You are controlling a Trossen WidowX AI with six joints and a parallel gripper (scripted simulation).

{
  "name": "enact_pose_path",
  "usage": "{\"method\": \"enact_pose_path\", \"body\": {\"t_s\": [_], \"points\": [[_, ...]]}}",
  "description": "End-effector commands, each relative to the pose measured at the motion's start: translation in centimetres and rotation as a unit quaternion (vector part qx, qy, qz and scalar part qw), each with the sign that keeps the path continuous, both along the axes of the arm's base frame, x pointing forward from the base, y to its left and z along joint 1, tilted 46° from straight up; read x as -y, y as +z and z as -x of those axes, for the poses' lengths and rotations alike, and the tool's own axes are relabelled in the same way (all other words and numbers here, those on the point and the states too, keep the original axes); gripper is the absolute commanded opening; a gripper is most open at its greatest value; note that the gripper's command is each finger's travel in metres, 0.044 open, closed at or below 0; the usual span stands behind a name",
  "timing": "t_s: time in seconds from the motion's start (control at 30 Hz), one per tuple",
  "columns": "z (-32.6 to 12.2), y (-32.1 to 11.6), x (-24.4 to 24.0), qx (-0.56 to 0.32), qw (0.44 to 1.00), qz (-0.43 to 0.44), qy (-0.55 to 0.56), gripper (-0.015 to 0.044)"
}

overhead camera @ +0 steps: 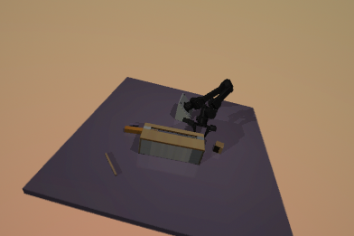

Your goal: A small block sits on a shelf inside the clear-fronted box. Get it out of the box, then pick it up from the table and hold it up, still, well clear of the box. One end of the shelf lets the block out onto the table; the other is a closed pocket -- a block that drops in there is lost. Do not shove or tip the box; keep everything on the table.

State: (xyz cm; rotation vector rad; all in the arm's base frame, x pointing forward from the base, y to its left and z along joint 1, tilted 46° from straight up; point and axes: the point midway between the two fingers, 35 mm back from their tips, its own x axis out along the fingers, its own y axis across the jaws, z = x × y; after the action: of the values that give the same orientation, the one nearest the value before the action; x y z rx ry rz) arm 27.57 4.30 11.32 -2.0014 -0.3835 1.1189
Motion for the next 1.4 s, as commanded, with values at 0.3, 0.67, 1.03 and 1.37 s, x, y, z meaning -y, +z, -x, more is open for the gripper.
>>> {"method": "enact_pose_path", "body": {"t_s": [0.3,0.67,1.03,1.37], "points": [[0.7,-1.3,-0.4,0.041,0.997,0.041,0.052,0.0285],[0.2,-2.6,-1.6,0.04,0.997,0.043,0.053,0.0285],[-0.1,-3.8,-2.8,0.041,0.997,0.042,0.053,0.0285],[-0.3,-4.8,-4.0,0.042,0.997,0.04,0.052,0.0285]]}}
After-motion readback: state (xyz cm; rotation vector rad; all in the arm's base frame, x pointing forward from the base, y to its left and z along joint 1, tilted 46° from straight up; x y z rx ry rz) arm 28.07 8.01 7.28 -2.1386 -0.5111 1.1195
